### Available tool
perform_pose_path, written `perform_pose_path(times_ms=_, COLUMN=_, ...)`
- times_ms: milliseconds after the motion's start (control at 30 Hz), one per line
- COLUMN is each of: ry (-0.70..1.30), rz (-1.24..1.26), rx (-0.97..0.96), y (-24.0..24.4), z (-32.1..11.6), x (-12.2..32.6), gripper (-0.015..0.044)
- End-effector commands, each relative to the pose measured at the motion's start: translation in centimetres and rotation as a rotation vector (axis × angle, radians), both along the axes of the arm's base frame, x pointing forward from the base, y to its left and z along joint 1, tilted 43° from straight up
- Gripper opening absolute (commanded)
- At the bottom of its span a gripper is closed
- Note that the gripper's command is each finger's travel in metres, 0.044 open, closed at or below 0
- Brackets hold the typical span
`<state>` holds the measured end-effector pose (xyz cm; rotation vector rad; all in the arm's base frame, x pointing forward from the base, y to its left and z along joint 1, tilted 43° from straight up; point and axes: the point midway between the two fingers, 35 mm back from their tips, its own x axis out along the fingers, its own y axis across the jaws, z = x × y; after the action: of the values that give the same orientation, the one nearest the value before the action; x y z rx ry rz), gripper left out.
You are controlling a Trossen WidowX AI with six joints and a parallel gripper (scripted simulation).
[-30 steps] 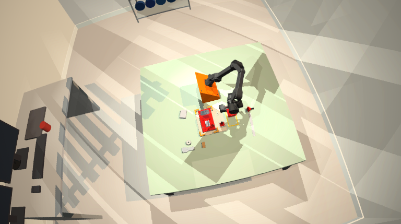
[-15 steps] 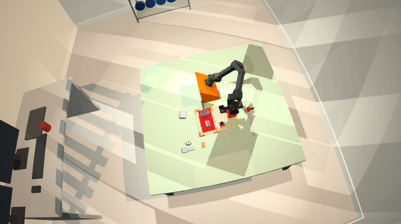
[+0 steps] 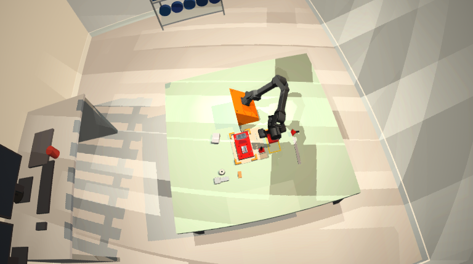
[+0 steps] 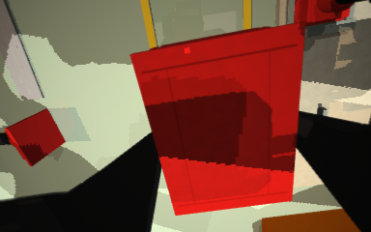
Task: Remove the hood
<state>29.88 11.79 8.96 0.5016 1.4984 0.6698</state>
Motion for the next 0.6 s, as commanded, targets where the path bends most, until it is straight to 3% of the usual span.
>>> perform_pose_path(times_ms=0, ry=0.003, rz=-0.002, rx=0.003, y=0.26, z=-0.27, x=-0.04, gripper=0.0000)
perform_pose_path(times_ms=567, ry=0.003, rz=-0.002, rx=0.004, y=1.13, z=-1.17, x=-0.12, gripper=0.0000)
